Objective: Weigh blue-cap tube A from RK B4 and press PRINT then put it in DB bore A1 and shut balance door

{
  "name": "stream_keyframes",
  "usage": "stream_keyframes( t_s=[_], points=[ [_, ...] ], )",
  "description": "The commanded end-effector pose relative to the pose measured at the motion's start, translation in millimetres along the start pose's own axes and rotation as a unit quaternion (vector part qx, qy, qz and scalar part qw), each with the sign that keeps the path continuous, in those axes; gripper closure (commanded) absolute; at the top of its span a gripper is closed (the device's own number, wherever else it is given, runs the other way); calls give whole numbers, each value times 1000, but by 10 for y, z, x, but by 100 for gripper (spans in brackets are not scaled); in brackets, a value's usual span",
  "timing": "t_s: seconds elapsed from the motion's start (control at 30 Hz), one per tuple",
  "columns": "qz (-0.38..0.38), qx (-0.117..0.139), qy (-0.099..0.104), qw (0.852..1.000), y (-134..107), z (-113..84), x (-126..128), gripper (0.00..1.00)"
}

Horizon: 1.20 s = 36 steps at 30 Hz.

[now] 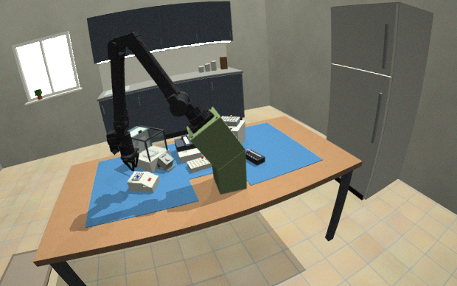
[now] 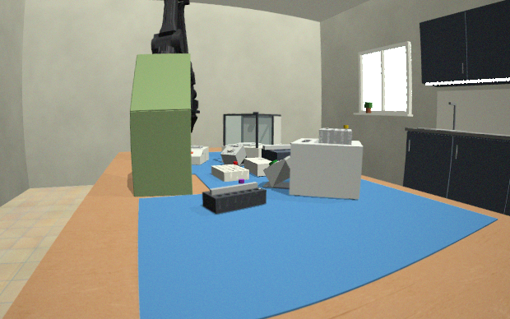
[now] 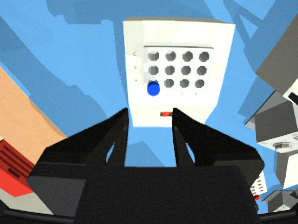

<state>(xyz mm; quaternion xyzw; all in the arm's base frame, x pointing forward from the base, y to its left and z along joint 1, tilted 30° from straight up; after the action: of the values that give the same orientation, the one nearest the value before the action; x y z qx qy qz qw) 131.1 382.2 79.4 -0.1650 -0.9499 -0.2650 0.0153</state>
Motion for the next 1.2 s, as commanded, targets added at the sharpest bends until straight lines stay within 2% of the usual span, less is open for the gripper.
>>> stream_keyframes(
  t_s=[0.0, 0.03, 0.07, 1.17],
  points=[
    [-1, -3, 1, 1000, 37, -13, -2, 64],
    [-1, -12, 0, 1000, 21, -76, -4, 70],
    [0, -4, -1, 1000, -7, -93, -12, 70],
    [-1, -8, -1, 1000, 40, -586, -15, 70]
  ],
)
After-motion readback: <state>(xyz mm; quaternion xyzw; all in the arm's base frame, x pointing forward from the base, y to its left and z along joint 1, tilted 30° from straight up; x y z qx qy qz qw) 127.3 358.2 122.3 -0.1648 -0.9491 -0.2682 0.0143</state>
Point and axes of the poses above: the point where the finger pads meet when closed, its own z axis out along the fingers, its own x axis across the jaws, y = z × x, the point moved 8 cm from there along -z, back along the fingers, and after that the axes turned 7 degrees about -z, right-handed, at the moved point
